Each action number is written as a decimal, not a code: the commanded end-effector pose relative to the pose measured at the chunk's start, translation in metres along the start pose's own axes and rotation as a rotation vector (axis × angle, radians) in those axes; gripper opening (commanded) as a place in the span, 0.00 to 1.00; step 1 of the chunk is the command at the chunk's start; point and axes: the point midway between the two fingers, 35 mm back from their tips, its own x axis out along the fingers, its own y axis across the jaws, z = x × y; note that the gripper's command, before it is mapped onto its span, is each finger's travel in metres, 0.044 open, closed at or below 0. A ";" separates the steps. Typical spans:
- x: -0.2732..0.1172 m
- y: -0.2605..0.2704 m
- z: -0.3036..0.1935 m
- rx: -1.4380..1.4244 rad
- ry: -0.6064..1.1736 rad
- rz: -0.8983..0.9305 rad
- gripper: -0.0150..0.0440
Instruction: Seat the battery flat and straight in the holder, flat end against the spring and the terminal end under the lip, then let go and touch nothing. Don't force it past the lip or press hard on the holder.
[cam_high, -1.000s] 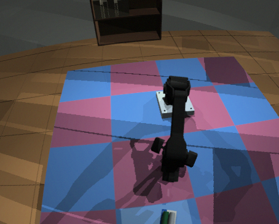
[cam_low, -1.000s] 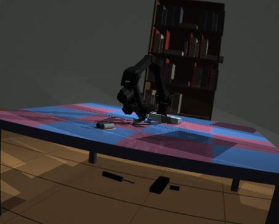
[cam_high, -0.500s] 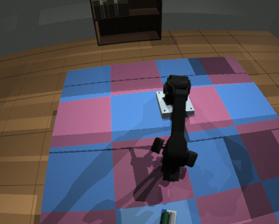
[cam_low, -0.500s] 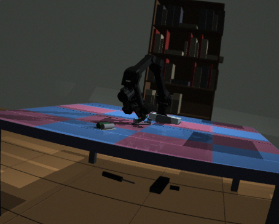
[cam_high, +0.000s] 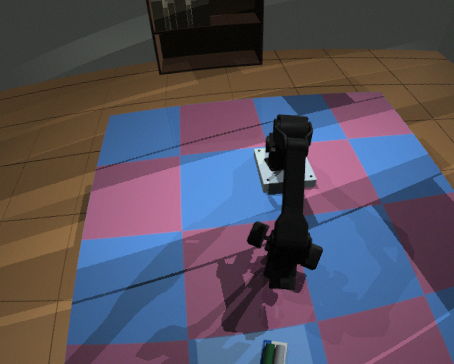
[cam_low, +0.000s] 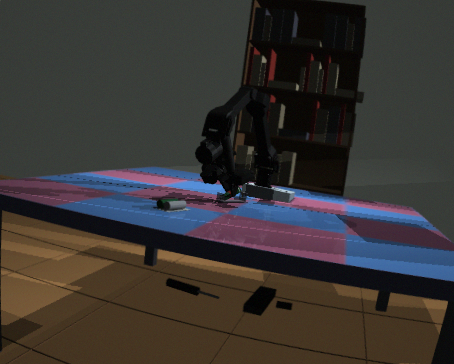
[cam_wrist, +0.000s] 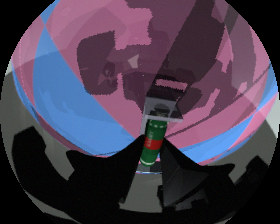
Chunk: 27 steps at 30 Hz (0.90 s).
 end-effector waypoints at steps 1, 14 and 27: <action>0.000 0.000 0.004 0.001 -0.042 -0.003 0.37; 0.002 0.001 0.003 0.005 -0.104 -0.008 0.37; 0.005 0.001 0.002 0.009 -0.167 -0.012 0.37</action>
